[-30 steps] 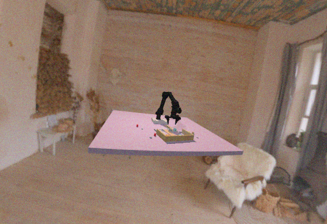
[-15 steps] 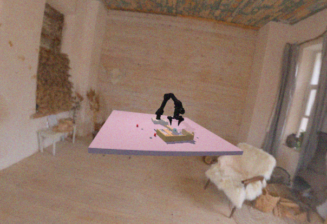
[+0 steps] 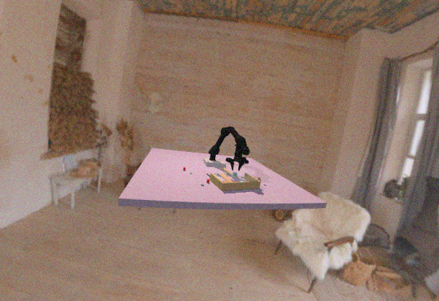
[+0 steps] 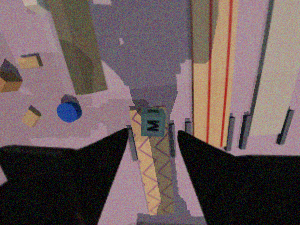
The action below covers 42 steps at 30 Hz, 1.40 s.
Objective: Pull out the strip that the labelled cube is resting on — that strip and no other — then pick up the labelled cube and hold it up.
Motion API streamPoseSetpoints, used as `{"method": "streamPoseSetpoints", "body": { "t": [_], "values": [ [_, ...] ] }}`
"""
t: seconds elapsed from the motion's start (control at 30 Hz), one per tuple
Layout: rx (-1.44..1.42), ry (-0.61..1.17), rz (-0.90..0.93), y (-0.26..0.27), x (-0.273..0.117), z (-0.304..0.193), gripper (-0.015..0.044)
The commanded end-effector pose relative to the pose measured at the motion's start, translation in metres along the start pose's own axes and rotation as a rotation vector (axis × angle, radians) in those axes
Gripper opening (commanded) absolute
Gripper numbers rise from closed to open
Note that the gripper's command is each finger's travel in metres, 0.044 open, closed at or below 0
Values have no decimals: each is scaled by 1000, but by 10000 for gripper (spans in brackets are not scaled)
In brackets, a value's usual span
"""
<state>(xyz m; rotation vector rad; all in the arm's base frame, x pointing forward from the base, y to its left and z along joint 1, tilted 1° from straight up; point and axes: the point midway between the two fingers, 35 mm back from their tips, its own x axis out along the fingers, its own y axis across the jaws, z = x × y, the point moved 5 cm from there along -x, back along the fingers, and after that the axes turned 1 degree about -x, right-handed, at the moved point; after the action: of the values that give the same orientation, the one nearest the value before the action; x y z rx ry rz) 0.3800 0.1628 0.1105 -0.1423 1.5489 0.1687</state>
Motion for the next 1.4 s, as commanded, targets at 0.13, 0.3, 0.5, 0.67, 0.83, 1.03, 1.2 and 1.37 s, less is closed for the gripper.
{"method": "streamPoseSetpoints", "body": {
  "t": [0.13, 0.3, 0.5, 0.67, 0.83, 1.03, 1.2, 1.37],
  "values": [
    [-3, 3, 1, 0, 13, 0, 250],
    [-3, 3, 1, 0, 21, 0, 250],
    [-3, 3, 1, 0, 31, 0, 250],
    [-3, 3, 1, 0, 39, 0, 250],
    [-3, 3, 1, -1, 45, -1, 250],
    [0, 3, -1, -1, 42, -1, 132],
    [0, 3, -1, -1, 42, -1, 79],
    [0, 3, 0, -2, 35, -9, 0]
  ]
}}
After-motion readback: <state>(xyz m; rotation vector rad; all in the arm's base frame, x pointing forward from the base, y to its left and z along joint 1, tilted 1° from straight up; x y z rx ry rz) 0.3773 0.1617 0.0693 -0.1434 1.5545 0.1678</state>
